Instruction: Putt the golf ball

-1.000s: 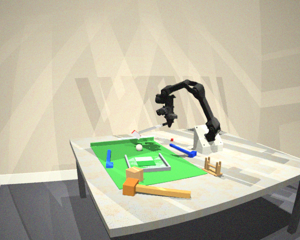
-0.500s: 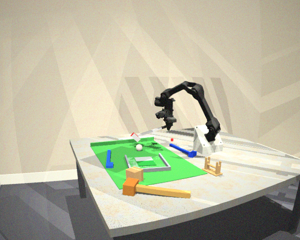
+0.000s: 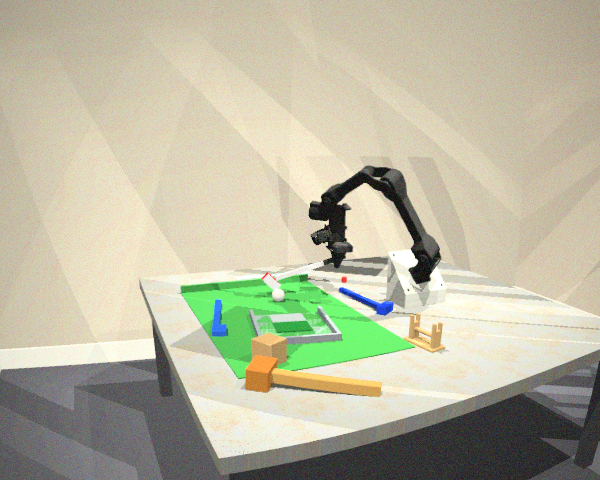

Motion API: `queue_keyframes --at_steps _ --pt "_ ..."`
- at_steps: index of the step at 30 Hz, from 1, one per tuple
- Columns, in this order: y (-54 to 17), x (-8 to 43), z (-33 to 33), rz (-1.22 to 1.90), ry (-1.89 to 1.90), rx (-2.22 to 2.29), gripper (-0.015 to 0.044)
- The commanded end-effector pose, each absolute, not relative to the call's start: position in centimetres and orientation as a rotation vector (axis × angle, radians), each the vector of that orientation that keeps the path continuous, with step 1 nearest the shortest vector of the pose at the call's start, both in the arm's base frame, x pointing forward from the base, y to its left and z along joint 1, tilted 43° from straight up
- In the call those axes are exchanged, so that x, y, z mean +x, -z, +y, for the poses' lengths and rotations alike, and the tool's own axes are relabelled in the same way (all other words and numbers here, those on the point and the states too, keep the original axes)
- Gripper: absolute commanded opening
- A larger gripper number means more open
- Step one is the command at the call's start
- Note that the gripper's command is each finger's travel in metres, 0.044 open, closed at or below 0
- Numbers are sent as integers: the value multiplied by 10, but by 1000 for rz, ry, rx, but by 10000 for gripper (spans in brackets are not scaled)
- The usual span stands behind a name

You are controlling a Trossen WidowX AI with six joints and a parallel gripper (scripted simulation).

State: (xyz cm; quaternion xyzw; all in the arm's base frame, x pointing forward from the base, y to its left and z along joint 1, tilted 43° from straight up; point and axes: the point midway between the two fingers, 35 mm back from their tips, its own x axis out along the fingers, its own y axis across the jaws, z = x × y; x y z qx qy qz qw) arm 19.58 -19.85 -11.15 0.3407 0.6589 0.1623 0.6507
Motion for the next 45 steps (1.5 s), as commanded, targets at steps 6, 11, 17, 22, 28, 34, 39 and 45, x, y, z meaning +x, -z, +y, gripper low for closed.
queue_keyframes --at_steps 6,11,17,22,28,34,39,45 --pt "121 197 -188 1490 -364 783 0" --pt "121 197 -189 1496 -369 773 0" --pt "121 197 -189 1496 -369 773 0" --pt "126 195 -194 1494 -367 775 0" --pt "142 190 -208 1491 -362 781 0" --pt "143 189 -208 1490 -362 782 0" --pt "143 189 -208 1490 -362 782 0" --pt "129 197 -194 1491 -368 785 0"
